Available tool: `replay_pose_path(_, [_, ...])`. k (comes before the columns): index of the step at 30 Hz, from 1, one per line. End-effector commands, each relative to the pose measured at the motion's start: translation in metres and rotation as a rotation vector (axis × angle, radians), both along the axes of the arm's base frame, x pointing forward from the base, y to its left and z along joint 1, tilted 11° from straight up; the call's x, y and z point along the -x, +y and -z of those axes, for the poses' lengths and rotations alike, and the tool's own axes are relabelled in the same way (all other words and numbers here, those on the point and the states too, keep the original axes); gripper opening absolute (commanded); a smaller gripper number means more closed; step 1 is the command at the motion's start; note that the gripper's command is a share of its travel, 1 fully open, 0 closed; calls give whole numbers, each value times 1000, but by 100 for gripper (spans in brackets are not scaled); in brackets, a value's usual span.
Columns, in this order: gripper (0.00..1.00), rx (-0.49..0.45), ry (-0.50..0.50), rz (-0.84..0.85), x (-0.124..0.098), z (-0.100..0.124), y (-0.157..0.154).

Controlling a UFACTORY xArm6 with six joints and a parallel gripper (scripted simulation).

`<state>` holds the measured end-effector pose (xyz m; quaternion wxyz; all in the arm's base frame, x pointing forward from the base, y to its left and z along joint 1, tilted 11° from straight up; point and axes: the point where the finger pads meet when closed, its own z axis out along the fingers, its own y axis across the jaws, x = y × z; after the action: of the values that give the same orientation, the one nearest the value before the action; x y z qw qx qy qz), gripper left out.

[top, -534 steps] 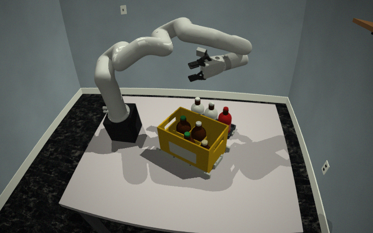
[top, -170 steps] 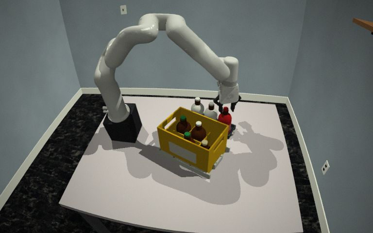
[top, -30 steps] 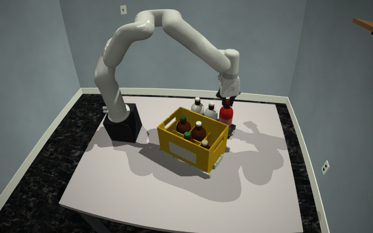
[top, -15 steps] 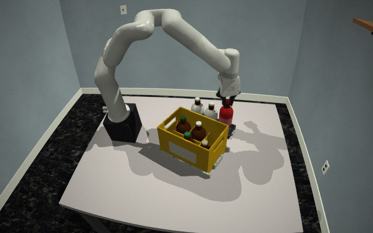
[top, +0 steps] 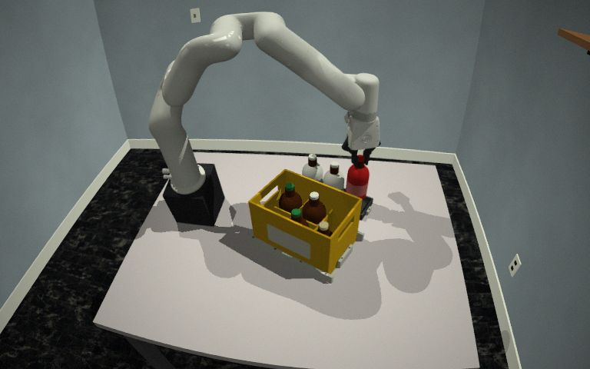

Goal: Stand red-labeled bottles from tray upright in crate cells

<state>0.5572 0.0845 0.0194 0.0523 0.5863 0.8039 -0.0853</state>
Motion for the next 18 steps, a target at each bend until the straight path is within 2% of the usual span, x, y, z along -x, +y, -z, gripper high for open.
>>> replay_pose_path(1, [0,-1,-6,-1,-2,-8,2])
replay_pose_path(18, [0,-1,-6,-1,-2,-23,5])
